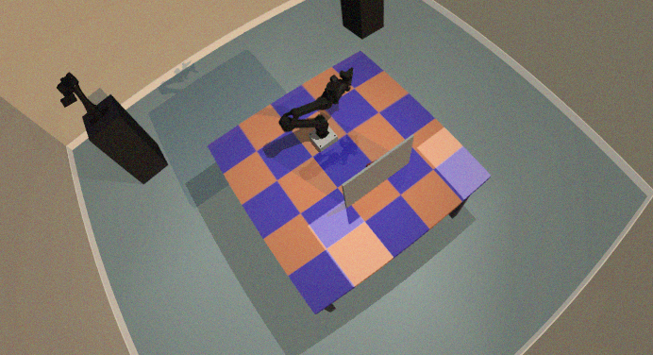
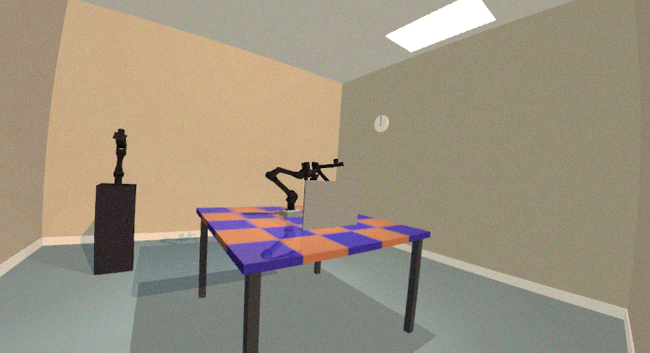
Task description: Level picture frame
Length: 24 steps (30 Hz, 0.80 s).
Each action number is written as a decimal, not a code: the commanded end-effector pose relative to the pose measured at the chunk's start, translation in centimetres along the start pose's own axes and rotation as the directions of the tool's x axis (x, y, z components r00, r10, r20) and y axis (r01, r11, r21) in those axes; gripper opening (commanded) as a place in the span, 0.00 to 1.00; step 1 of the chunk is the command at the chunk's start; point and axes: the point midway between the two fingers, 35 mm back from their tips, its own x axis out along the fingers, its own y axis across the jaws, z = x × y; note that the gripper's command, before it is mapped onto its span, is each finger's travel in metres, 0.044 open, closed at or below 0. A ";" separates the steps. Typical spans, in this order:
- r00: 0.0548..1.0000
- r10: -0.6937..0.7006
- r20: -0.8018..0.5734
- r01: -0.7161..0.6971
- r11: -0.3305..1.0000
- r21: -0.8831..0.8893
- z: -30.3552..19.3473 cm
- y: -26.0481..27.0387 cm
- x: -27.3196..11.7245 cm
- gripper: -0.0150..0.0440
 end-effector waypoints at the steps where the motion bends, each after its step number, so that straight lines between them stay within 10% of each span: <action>1: 0.890 -0.093 -0.446 0.320 0.825 0.466 -8.1 0.6 -2.8 0.69; 14: 0.505 -0.186 -0.843 0.859 0.208 0.469 -15.4 1.3 -10.1 0.69; 24: 0.082 -0.230 -0.970 0.903 -0.395 0.170 -18.1 2.3 -17.8 0.69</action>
